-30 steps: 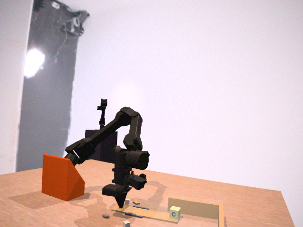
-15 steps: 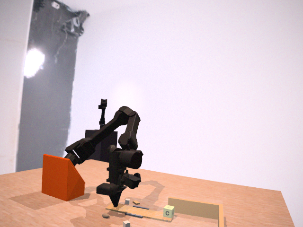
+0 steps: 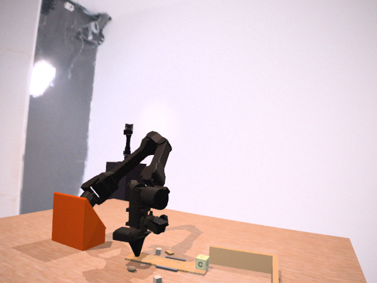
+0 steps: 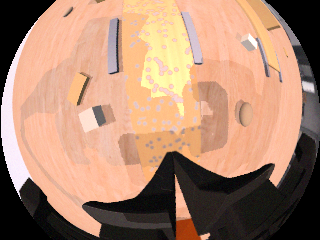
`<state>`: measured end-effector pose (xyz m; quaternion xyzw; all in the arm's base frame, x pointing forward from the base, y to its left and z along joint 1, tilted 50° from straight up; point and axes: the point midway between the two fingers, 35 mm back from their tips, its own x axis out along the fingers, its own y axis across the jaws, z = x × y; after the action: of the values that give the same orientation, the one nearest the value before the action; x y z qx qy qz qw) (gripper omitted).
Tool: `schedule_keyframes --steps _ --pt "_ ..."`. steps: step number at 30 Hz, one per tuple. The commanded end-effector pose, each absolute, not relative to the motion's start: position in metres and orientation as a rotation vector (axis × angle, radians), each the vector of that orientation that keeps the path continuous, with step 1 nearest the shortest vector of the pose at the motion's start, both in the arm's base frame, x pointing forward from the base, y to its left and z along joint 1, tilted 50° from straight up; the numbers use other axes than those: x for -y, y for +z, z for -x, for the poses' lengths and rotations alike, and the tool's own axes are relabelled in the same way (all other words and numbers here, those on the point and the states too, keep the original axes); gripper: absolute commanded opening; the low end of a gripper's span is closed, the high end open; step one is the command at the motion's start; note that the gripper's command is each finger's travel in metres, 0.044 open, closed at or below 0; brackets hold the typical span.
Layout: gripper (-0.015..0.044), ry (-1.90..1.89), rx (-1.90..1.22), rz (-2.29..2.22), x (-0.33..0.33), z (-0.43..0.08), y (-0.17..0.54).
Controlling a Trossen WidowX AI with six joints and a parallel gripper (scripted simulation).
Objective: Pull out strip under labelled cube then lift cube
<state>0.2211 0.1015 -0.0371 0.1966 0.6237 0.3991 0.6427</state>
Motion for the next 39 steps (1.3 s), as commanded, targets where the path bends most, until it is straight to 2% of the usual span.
schedule_keyframes --steps 1,24,39 --pt "0.0000 0.913 -1.451 -0.444 -0.102 -0.206 -0.041" --pt "0.0000 0.912 -1.452 -0.444 -0.094 -0.176 -0.045" --pt "0.0000 0.912 -1.452 -0.444 -0.094 -0.175 -0.045"
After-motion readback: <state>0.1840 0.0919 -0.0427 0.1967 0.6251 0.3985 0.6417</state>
